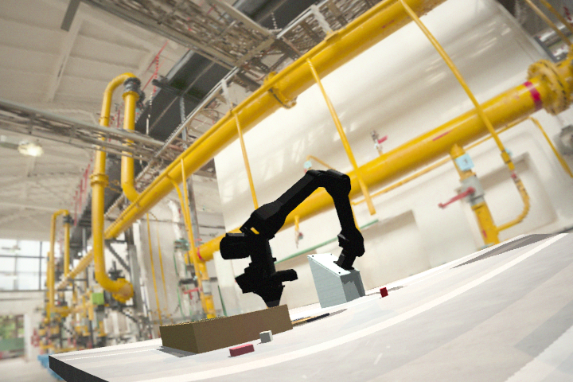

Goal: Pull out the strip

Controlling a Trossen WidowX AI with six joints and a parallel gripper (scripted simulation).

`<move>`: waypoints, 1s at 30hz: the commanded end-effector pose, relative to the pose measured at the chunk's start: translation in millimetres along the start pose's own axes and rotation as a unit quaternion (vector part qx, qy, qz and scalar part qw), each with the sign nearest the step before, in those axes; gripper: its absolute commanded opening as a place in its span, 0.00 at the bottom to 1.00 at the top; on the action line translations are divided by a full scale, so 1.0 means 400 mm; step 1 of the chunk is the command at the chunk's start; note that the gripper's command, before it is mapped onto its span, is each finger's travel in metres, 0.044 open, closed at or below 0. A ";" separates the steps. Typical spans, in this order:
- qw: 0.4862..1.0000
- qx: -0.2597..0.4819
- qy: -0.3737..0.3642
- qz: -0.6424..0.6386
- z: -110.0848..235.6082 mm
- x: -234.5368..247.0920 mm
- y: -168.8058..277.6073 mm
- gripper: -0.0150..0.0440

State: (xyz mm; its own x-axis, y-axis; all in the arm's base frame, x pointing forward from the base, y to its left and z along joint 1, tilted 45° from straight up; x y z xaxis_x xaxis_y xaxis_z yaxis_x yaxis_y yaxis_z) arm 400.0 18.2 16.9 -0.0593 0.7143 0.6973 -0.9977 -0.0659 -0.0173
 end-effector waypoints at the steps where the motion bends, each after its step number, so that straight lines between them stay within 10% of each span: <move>1: 1.000 0.002 -0.003 -0.003 -0.024 0.001 0.004 0.25; 30: 1.000 0.002 -0.005 -0.003 -0.064 0.007 0.009 0.25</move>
State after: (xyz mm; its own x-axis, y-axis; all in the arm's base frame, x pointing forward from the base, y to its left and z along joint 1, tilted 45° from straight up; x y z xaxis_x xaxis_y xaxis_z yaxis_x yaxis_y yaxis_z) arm 395.3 36.9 1.0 -0.0570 0.7120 0.6998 -0.9976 -0.0679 -0.0121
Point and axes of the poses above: the point midway between the two fingers, 35 mm back from their tips, its own z axis back along the fingers, its own x axis across the jaws, y = z × x, the point moved 8 cm from there along z, back along the fingers, and after that the axes turned 11 degrees about z, right-handed, at the moved point
